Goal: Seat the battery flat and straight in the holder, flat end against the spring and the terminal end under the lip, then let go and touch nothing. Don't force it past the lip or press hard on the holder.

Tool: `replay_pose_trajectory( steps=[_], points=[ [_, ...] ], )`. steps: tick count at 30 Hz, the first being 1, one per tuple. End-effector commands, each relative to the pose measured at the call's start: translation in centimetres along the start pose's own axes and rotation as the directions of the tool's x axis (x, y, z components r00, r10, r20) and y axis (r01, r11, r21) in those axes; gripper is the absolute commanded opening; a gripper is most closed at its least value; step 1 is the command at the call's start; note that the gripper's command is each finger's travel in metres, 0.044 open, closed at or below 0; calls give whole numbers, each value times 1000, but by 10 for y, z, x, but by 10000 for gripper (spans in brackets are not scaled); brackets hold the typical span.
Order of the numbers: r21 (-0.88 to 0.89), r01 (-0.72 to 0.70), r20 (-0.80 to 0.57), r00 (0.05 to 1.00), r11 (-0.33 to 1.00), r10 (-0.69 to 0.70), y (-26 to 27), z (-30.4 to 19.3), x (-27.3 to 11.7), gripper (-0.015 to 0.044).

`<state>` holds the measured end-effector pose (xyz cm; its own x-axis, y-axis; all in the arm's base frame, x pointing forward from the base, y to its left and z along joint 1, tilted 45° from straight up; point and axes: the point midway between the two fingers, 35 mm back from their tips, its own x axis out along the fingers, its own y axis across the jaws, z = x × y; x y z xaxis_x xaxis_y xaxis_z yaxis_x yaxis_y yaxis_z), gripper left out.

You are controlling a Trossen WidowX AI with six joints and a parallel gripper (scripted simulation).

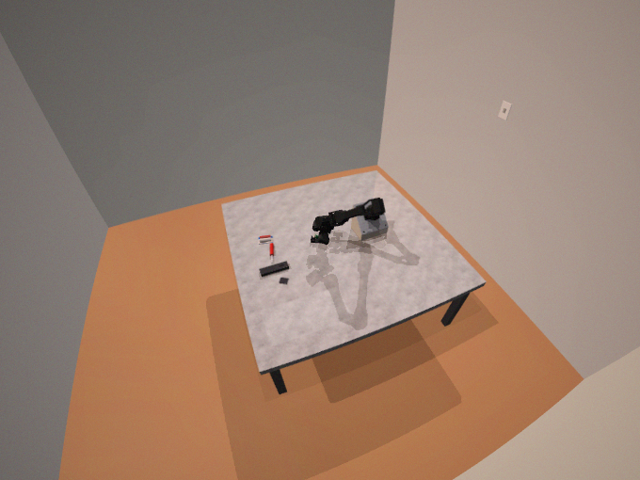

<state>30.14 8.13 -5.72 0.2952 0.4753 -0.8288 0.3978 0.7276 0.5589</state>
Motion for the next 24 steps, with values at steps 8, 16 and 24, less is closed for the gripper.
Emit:
replay_pose_trajectory(
  steps=[8,16,24],
  points=[
    [-6,21,-77,997,1000,-21,-4,-4,5,60],
    [-15,27,-120,992,1000,-29,-4,-3,7,60],
    [-22,32,-164,986,999,-35,-4,-2,9,60]
  ],
)
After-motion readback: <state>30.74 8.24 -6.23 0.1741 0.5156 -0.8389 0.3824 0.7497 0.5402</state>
